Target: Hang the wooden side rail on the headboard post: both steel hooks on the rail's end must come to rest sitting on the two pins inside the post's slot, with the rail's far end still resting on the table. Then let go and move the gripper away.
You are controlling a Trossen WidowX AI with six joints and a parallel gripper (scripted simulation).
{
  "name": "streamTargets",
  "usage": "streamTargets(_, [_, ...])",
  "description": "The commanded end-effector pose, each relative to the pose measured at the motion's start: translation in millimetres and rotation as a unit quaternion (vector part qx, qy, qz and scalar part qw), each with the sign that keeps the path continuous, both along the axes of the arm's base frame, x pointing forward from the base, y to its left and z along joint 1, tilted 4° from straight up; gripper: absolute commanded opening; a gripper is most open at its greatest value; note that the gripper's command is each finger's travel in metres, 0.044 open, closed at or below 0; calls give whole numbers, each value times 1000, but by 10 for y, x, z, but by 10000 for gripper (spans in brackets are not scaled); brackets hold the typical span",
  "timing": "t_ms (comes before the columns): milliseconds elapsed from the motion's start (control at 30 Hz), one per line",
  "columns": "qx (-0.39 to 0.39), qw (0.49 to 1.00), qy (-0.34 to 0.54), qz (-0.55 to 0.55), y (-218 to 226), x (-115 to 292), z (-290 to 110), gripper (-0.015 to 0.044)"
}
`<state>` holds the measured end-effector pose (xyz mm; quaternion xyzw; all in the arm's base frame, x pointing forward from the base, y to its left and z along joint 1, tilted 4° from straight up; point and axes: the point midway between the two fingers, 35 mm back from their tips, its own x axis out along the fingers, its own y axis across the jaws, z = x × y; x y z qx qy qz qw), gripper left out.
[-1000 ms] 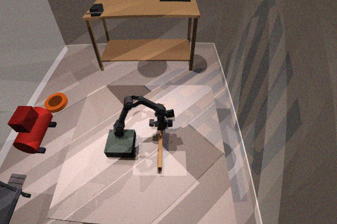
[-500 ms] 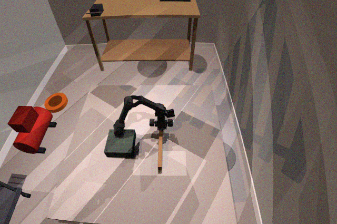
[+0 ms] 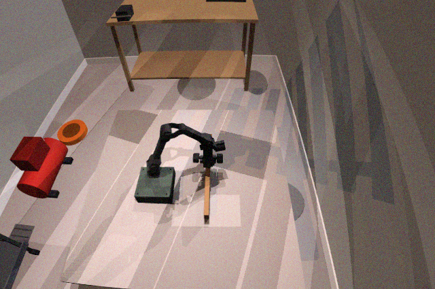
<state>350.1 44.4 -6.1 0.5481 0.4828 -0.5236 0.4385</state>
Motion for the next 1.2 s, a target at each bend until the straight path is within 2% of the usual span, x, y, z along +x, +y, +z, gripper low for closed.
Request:
streamTargets(0, [1,1000,-7,0,13,39,22,0])
streamTargets(1167, [1,1000,-7,0,59,7,18,0])
